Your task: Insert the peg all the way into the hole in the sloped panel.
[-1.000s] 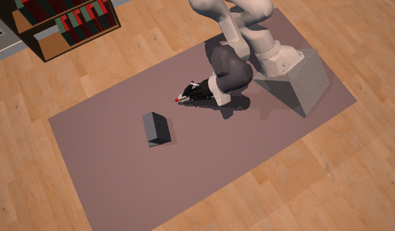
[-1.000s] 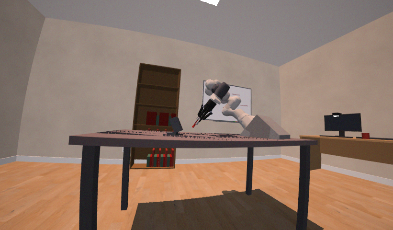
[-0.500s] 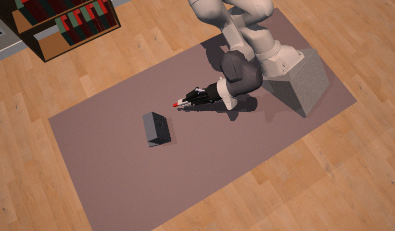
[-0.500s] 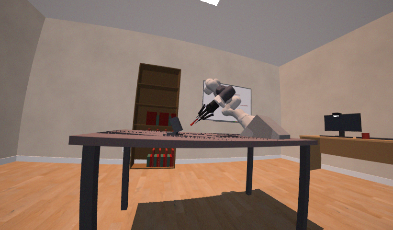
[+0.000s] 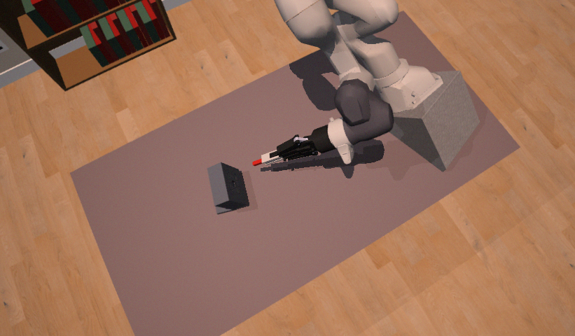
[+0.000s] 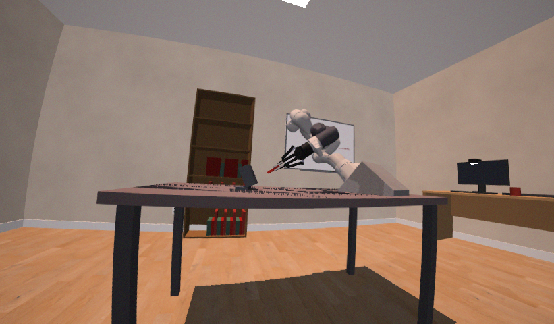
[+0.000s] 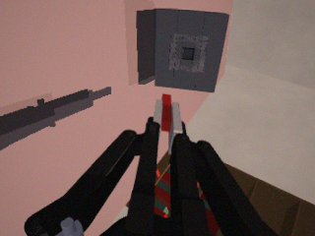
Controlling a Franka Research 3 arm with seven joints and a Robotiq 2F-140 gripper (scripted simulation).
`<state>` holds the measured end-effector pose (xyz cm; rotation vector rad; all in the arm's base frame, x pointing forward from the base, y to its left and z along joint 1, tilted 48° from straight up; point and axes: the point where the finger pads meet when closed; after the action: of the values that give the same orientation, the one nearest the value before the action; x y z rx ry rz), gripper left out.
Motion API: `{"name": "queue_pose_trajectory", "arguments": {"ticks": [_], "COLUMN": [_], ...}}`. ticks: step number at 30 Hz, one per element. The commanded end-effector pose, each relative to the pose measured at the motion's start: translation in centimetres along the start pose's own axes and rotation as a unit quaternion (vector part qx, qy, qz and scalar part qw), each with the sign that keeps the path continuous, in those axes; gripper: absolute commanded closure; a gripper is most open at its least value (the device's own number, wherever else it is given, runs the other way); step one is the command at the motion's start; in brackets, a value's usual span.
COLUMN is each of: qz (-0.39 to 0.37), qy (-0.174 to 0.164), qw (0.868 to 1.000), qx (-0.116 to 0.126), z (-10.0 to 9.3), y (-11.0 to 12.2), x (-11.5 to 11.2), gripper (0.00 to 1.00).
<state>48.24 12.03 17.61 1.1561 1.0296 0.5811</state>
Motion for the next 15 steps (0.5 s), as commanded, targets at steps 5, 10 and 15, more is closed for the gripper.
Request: {"name": "queue_pose_trajectory", "arguments": {"ticks": [5, 10, 15], "qz": [-0.029, -0.051, -0.054], "qy": [0.033, 0.064, 0.072], "qw": [0.998, 0.995, 0.994], "qx": [-0.035, -0.055, -0.059], "z": [-0.7, -1.6, -1.8], "y": [0.4, -0.1, -0.2], "x": [1.8, 3.3, 3.8], "gripper": [1.0, 1.0, 1.0]}}
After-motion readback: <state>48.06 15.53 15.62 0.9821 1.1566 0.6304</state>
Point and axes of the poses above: the point where the finger pads meet when closed, its own z axis out along the fingers, its own y axis across the jaws, x = y × z, and after that the axes turned 10 degrees about z, right-handed
